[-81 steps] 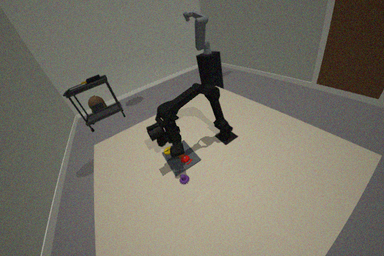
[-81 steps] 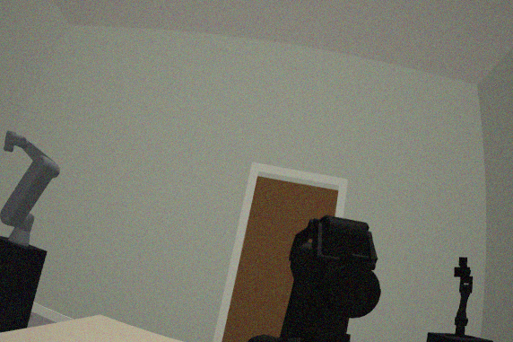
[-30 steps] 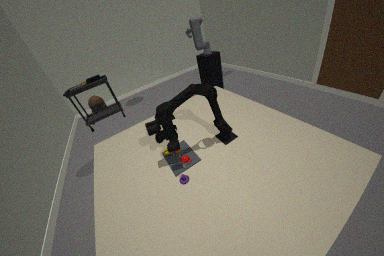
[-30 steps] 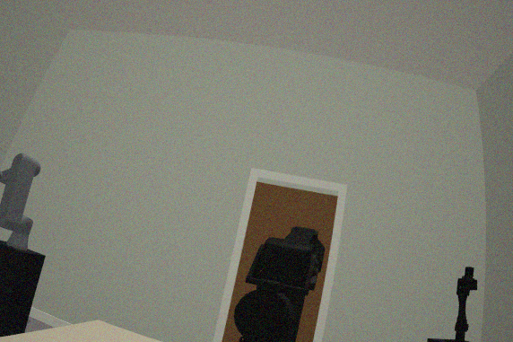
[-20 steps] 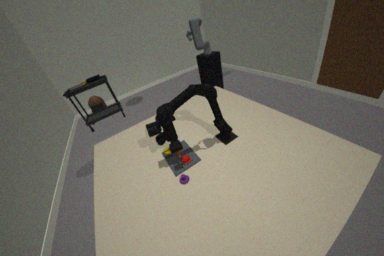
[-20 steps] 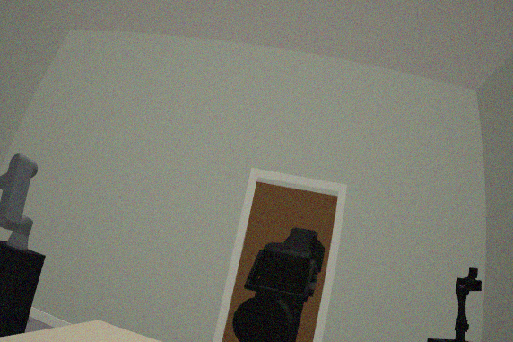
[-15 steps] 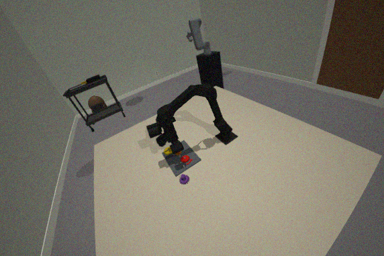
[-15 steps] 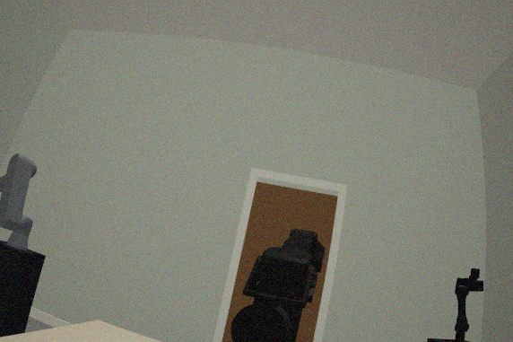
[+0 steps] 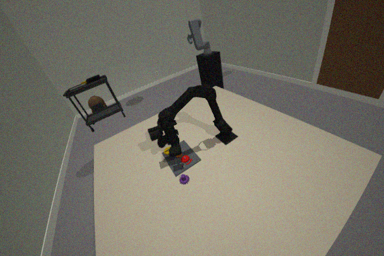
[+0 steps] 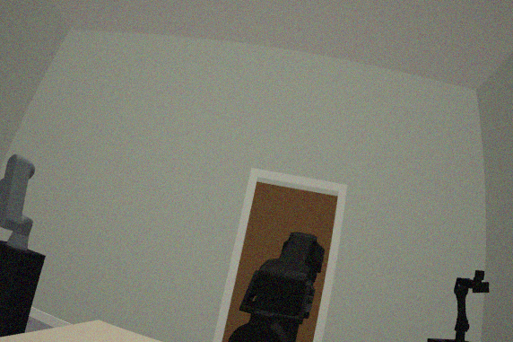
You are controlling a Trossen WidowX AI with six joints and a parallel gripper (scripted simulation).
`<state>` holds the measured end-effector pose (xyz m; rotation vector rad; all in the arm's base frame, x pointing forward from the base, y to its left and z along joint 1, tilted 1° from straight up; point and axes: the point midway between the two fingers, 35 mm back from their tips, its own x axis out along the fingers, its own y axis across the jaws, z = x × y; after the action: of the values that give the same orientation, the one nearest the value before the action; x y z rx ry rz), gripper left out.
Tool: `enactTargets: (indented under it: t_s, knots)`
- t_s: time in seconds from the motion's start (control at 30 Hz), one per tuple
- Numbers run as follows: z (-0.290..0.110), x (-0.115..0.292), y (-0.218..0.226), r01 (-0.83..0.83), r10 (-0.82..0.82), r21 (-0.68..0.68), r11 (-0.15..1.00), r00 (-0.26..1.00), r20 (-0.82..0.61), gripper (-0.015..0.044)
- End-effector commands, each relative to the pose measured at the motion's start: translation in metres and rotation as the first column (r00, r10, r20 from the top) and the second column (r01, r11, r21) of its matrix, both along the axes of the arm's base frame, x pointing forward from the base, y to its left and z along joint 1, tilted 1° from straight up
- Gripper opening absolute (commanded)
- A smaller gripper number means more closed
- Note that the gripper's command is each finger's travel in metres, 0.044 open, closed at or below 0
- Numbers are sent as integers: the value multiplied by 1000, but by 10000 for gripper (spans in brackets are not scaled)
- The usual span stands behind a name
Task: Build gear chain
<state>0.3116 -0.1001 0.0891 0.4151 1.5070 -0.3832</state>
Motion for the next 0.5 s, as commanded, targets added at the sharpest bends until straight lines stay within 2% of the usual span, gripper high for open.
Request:
enactTargets:
  t_s: [0.0,0.2,0.47]
  knots:
    - [-8,-1,1,94,-94,5,996,996,-8,0]
    - [-8,-2,0,223,-223,8,975,975,-10,0]
    - [-9,-1,0,136,-136,6,991,991,-8,0]
